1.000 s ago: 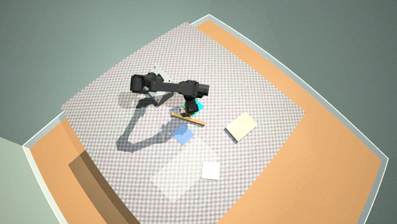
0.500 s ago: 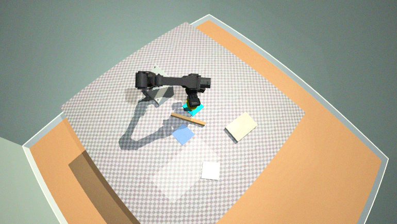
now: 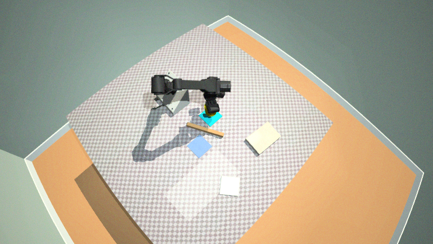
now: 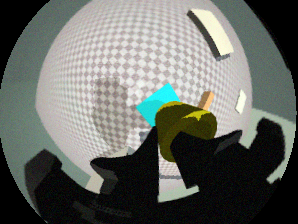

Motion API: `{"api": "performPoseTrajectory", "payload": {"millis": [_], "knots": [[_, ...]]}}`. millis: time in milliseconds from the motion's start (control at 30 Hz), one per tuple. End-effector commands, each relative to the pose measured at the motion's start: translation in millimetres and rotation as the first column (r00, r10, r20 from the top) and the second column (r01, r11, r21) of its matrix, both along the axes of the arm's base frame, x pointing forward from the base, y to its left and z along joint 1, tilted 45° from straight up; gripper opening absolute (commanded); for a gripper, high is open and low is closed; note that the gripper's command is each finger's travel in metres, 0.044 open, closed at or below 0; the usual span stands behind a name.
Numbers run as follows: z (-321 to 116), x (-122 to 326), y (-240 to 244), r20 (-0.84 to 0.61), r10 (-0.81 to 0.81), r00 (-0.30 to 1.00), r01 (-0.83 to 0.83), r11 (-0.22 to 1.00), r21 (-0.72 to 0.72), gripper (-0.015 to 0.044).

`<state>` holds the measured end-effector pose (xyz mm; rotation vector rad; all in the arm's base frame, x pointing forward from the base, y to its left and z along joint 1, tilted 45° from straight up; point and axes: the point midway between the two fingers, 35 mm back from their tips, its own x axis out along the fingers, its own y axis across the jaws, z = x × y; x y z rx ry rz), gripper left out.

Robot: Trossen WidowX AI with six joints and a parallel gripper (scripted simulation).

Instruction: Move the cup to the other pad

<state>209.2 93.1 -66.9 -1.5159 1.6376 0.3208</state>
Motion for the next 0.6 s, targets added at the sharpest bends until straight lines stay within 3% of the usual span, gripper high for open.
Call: {"api": "performPoseTrajectory", "payload": {"millis": [0, 567], "knots": [[-5.1, -0.9, -4.7, -0.005, 0.0, 1.0, 0.0, 1.0, -0.003, 0.0], [-24.9, 1.4, -22.9, -0.005, 0.0, 1.0, -0.001, 1.0, -0.005, 0.0]]}}
